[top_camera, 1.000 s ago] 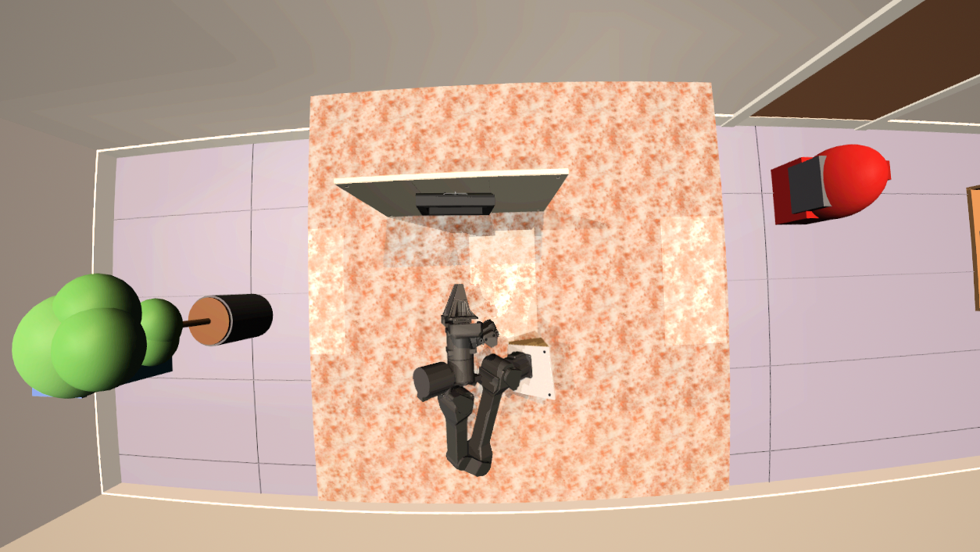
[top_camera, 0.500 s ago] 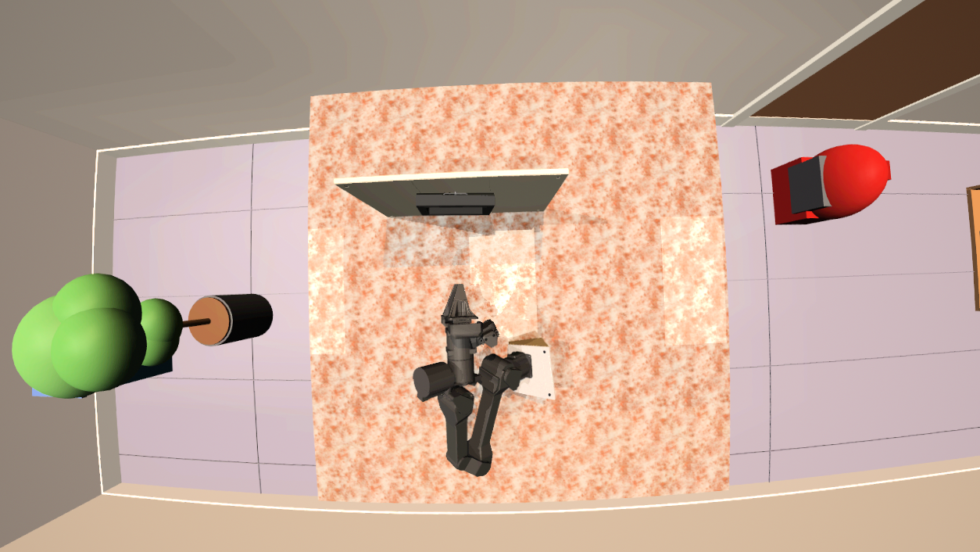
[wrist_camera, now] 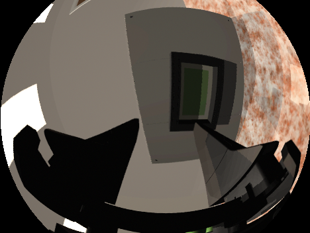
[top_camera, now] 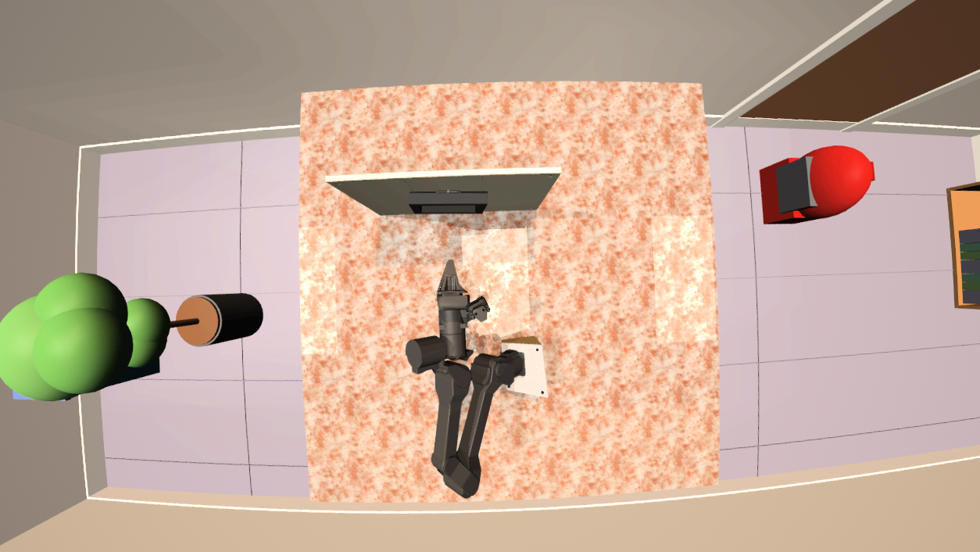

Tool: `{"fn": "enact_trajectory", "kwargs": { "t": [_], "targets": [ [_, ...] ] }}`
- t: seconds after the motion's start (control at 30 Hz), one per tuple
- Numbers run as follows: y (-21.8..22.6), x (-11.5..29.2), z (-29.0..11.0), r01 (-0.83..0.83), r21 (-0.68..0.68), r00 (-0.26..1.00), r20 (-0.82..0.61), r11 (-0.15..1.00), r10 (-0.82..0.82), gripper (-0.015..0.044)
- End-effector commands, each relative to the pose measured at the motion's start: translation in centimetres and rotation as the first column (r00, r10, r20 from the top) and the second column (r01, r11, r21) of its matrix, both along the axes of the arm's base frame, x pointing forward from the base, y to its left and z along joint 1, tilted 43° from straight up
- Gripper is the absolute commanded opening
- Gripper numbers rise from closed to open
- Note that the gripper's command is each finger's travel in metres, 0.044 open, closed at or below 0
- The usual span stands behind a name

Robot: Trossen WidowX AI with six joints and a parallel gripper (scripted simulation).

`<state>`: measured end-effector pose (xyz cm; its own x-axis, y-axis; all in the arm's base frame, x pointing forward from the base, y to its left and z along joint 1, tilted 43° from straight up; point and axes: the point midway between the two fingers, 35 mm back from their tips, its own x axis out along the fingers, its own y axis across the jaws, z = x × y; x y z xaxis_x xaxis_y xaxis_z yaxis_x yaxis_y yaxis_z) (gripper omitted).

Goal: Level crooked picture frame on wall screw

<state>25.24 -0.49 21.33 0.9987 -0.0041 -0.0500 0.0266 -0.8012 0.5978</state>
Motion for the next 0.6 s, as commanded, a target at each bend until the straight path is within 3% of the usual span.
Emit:
{"fn": "enact_trajectory", "kwargs": {
  "t": [0.0,0.57],
  "targets": [
    [1.6,1.8,-1.5,-0.001,-0.053,1.000,-0.002,0.999,0.001,0.0260],
    [1.7,2.9,-1.6,-0.001,-0.056,1.000,-0.001,0.998,0.001,0.0260]
  ]
}}
